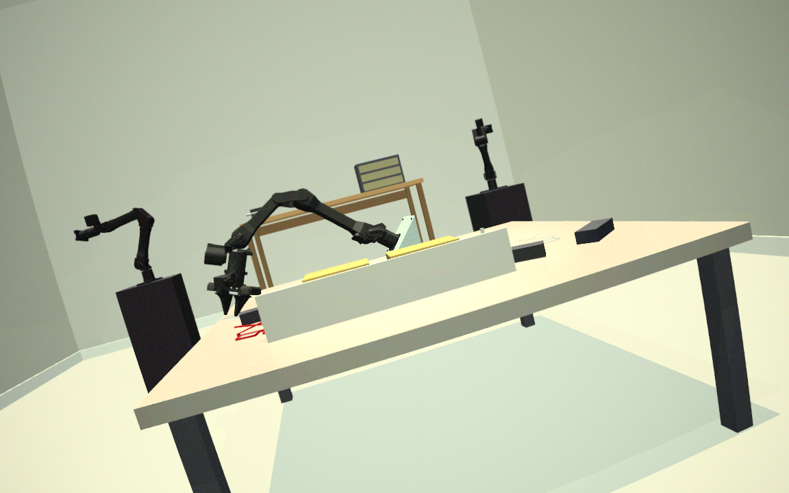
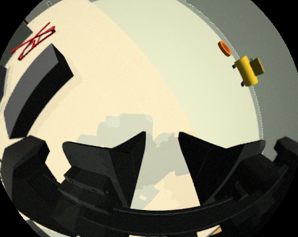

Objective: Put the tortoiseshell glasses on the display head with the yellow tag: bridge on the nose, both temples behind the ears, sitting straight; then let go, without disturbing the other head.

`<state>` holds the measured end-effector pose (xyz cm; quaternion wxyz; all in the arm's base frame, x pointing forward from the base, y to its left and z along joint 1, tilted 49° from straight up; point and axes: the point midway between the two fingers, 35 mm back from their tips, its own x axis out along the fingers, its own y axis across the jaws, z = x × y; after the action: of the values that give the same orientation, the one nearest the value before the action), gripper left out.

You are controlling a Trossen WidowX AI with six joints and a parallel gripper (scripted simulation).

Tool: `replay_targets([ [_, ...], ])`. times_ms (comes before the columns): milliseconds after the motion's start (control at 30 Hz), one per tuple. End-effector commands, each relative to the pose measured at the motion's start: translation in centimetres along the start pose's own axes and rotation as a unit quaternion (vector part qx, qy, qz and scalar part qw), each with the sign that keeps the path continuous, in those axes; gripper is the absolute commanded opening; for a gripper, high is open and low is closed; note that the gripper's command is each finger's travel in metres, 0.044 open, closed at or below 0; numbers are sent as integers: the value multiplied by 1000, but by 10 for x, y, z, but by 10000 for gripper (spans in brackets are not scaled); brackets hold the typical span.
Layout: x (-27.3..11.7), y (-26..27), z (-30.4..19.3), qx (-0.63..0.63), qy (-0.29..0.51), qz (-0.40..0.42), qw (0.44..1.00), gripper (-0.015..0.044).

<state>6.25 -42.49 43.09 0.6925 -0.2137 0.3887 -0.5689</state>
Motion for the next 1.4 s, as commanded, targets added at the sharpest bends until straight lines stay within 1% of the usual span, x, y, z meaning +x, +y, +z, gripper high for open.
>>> replay_targets([
  [0, -10, 55, 38, -32, -38, 46, 998, 200],
  [233, -38, 138, 83, -84, -89, 117, 986, 200],
  [300, -45, 168, 89, -121, -95, 149, 977, 200],
  [567, -66, 281, 71, -271, -58, 241, 930, 200],
  [767, -97, 357, 44, -406, -37, 287, 867, 200],
  [900, -124, 401, 18, -509, -28, 304, 805, 200],
  [1000, -147, 428, -5, -594, -24, 305, 744, 200],
  [1133, -180, 457, -41, -714, -24, 287, 638, 200],
  [1267, -213, 472, -77, -832, -31, 237, 500, 200],
  [1333, -220, 473, -84, -860, -33, 219, 461, 200],
  [1367, -220, 473, -84, -863, -34, 216, 456, 200],
])
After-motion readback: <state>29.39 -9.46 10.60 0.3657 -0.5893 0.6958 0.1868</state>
